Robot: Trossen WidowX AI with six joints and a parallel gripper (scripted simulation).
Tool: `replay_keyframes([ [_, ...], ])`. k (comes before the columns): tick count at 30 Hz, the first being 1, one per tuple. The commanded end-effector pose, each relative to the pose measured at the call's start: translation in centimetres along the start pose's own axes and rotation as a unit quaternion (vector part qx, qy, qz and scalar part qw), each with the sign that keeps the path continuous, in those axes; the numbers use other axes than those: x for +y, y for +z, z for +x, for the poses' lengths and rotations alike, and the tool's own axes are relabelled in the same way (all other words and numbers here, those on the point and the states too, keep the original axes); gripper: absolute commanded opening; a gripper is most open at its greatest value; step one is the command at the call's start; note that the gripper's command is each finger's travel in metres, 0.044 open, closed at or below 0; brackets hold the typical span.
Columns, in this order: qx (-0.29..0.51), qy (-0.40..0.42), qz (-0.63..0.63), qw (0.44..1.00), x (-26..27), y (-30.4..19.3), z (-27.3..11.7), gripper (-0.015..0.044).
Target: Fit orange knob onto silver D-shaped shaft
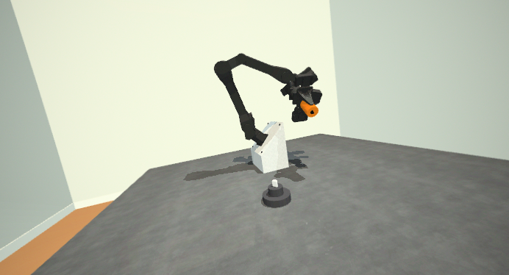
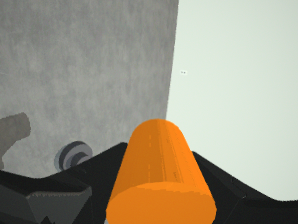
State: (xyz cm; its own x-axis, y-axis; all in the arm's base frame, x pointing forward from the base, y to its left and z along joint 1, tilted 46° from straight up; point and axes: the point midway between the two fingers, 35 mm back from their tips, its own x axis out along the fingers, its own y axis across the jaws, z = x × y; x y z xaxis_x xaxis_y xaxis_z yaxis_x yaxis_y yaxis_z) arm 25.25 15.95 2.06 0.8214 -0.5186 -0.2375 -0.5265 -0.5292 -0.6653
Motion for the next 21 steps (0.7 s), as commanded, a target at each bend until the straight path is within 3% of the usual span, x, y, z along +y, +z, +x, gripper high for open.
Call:
replay_keyframes([
  [1, 0.000, 0.000, 0.003, 1.000, 0.0, 0.0, 0.0, 0.0000],
  [13, 0.000, -0.004, 0.004, 1.000, 0.0, 0.0, 0.0, 0.0000],
  [21, 0.000, 0.053, 0.006, 0.999, 0.8, -0.1, 1.0, 0.0000],
])
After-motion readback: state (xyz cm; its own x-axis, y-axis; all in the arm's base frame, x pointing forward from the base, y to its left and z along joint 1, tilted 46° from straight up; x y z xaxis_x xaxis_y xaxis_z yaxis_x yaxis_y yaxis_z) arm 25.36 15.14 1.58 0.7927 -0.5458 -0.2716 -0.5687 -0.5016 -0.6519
